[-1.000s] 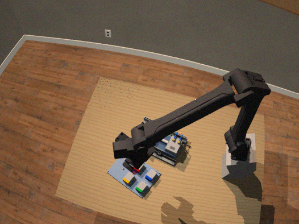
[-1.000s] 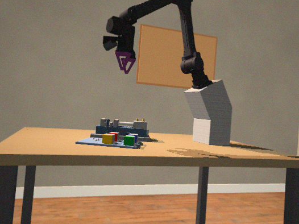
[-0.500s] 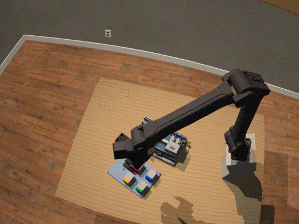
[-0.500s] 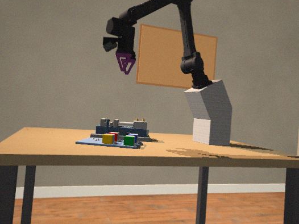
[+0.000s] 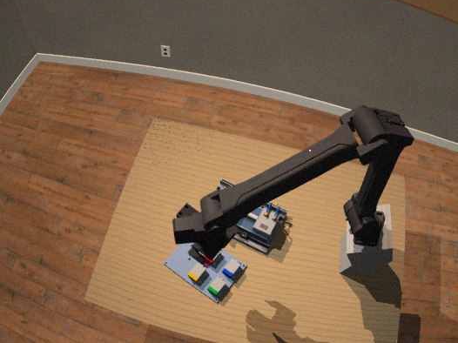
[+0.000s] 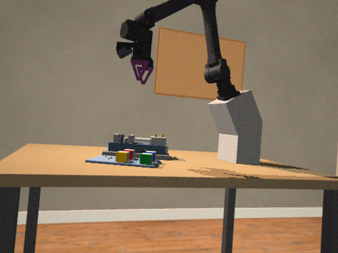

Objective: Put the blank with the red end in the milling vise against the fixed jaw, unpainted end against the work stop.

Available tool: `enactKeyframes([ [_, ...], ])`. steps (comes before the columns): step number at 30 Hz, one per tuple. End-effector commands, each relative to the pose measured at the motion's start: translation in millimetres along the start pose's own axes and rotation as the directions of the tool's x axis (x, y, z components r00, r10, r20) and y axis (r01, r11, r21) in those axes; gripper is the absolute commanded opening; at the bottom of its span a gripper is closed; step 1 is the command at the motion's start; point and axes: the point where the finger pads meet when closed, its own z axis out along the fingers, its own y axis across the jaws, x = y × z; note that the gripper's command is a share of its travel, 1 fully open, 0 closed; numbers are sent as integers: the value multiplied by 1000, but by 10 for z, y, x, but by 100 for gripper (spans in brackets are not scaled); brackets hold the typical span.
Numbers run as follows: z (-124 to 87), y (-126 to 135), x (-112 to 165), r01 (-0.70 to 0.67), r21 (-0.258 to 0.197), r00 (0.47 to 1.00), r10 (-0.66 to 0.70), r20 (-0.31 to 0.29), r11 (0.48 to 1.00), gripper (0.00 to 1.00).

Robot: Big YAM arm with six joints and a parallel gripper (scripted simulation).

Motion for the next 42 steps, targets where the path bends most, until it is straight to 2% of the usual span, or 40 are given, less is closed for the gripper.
enactKeyframes([
  [1,104,18,112,36,16,999,-35,-27,999,100],
  [39,104,18,112,36,16,999,-35,-27,999,100],
  [41,205,23,55,24,8,1000,-24,-15,1000,100],
  [42,376,-18,8,11,14,1000,-11,-13,1000,100],
])
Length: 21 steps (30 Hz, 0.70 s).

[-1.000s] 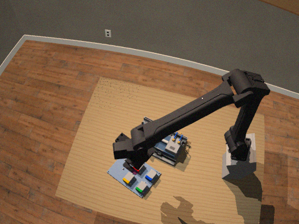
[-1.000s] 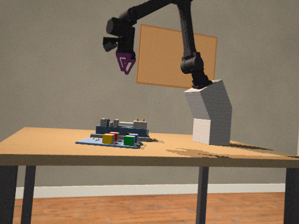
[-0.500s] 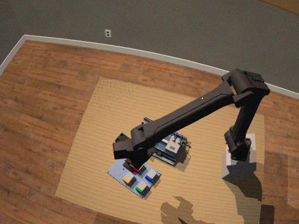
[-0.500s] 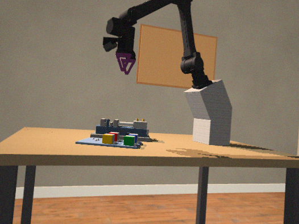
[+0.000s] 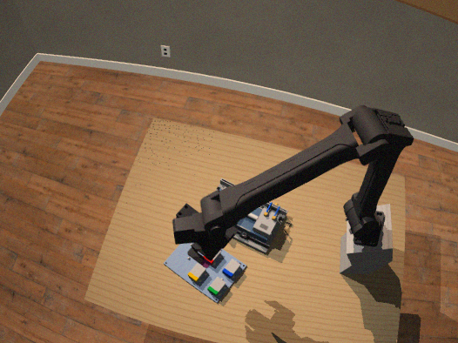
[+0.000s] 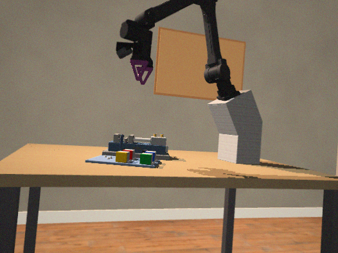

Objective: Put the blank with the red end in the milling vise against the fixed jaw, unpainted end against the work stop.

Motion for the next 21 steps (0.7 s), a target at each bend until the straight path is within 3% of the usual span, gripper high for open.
enactKeyframes([
  [1,587,-49,29,13,25,1000,-12,-21,1000,100],
  [3,587,-52,26,13,27,1000,-12,-19,1000,100],
  [4,833,-63,40,13,25,1000,-12,-21,1000,100],
  [7,834,-65,39,13,26,1000,-12,-20,1000,100],
  [9,1209,-108,74,13,26,1000,-12,-22,1000,100],
  [10,1283,-120,84,13,26,1000,-12,-22,1000,100],
  [14,1265,-70,17,10,17,1000,-10,-9,1000,100],
  [16,1095,-14,-50,8,-11,1000,-8,19,1000,100],
  [19,1095,-24,-32,10,-6,1000,-10,13,1000,100],
  [21,1206,-64,32,14,17,1000,-14,-11,1000,100],
])
